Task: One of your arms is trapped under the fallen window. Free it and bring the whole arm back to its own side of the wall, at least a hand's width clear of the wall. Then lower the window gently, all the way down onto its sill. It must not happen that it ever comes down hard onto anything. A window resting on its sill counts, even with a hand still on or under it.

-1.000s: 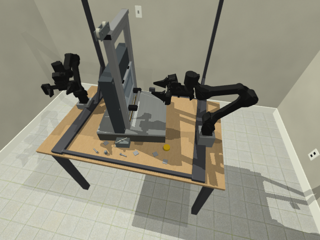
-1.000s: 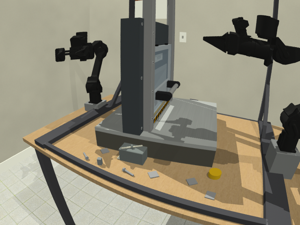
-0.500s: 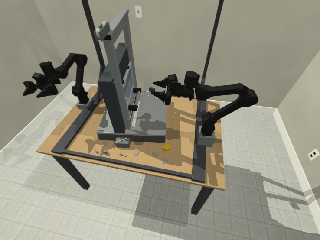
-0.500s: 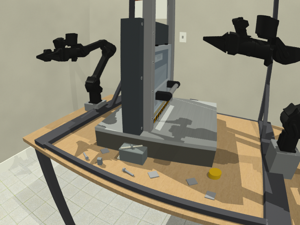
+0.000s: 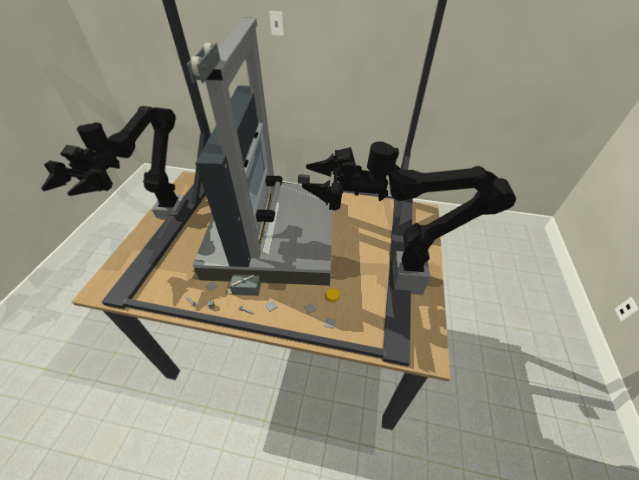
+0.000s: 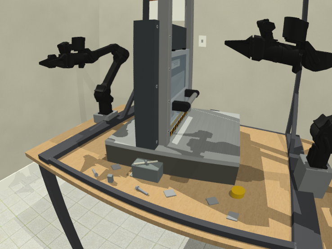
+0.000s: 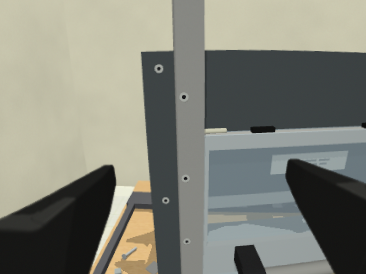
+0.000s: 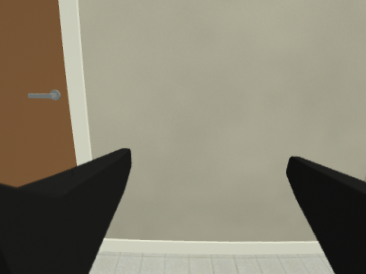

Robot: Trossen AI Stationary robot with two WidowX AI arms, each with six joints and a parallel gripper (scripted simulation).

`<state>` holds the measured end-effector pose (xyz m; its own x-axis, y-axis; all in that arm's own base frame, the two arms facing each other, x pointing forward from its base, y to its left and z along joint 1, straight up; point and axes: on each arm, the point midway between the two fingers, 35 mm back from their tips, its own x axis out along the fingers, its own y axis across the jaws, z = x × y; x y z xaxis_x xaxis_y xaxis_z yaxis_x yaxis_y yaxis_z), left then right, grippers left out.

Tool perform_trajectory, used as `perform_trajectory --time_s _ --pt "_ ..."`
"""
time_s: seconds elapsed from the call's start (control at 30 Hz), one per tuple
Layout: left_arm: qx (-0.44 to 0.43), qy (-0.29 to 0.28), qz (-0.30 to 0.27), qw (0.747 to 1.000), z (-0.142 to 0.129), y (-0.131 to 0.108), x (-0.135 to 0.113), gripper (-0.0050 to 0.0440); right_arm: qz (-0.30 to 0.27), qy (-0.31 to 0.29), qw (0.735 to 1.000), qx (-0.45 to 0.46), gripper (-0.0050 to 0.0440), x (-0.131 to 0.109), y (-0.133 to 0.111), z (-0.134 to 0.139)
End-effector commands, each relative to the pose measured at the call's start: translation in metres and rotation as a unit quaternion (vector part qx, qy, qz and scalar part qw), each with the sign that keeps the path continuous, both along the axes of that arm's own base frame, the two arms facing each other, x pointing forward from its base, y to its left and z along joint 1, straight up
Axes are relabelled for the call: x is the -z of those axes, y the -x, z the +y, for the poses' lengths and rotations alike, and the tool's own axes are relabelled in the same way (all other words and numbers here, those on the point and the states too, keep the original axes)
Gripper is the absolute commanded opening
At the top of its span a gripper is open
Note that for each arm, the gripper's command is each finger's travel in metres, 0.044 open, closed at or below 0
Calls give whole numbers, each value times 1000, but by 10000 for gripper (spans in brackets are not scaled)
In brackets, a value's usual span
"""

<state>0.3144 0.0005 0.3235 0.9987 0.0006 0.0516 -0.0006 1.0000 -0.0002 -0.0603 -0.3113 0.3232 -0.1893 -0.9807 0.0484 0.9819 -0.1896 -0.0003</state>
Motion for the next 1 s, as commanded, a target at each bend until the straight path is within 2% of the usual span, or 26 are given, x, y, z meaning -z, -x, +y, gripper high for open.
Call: perform_trajectory --time_s 0.0,0.97 --pt "1 -1 -7 1000 -1 0 -8 400 0 2 1000 4 400 -1 1 3" --pt "2 -1 -1 1000 -1 -1 -3 400 1 1 1000 5 400 0 2 3"
